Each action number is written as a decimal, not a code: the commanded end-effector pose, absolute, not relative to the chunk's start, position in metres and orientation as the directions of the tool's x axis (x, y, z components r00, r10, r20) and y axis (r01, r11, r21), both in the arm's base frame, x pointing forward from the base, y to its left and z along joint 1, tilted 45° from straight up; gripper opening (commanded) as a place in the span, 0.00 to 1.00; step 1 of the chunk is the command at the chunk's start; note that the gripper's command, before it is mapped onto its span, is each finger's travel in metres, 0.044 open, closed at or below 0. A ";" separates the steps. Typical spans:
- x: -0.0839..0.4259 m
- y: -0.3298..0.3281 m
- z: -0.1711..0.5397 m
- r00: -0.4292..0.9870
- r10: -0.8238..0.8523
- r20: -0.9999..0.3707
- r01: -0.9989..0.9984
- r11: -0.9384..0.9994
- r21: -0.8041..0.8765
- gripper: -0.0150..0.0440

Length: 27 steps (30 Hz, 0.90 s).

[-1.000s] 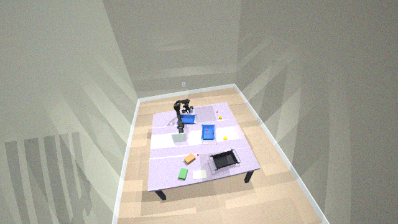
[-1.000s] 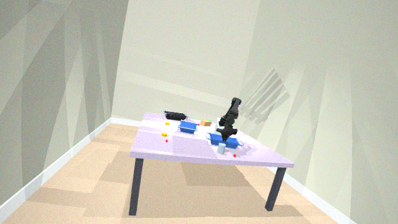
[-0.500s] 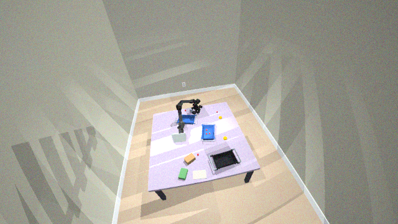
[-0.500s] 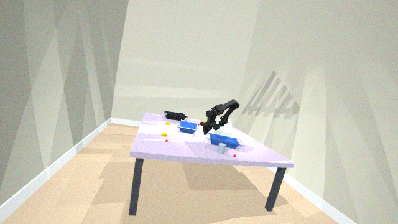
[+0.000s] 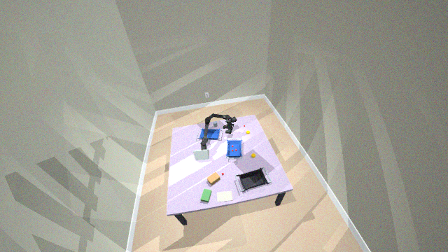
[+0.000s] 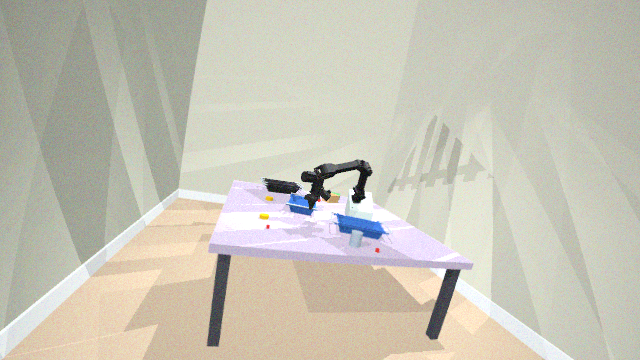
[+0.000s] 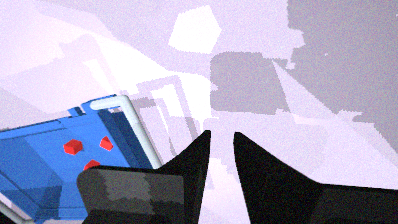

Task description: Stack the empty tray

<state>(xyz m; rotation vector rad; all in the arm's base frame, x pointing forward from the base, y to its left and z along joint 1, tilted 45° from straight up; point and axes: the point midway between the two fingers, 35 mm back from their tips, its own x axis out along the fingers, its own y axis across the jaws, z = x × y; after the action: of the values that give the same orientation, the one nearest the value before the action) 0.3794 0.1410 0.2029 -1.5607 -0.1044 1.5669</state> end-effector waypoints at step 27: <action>0.416 0.085 0.129 0.151 0.693 -0.705 -0.252 -0.662 -0.706 0.40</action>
<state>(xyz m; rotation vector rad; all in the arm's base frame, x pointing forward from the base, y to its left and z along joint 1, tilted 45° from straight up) 0.4164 0.0756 0.1408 -1.6983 -0.4331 1.6015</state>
